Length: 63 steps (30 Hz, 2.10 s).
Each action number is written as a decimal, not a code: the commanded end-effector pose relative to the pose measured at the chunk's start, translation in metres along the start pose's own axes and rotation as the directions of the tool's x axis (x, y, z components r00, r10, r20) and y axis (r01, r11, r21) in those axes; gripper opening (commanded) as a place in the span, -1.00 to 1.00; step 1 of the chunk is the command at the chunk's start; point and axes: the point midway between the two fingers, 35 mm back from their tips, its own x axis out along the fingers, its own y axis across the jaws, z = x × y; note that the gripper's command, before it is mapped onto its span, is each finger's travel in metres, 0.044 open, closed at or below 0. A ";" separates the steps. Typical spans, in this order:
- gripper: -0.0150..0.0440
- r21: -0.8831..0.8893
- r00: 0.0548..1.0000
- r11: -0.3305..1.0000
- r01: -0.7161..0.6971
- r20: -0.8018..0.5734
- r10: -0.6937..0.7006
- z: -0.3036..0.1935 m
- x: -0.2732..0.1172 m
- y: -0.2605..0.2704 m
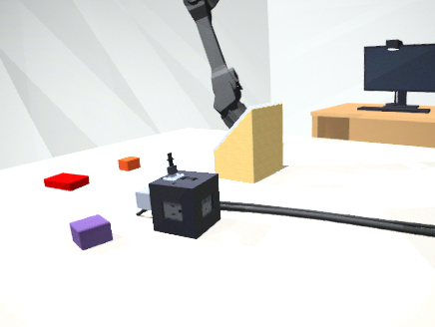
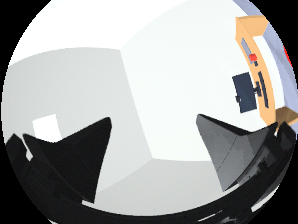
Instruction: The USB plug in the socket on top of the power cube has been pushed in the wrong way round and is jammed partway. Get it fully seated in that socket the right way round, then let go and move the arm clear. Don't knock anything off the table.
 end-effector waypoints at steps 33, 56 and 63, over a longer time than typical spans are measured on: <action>1.00 -0.269 0.008 0.885 -0.380 0.956 0.294 0.285 -0.345 0.266; 1.00 0.138 -0.613 0.792 -0.595 0.560 -0.558 0.238 -0.702 0.158; 1.00 0.232 -0.595 0.731 -0.641 0.452 -0.665 0.213 -0.730 0.130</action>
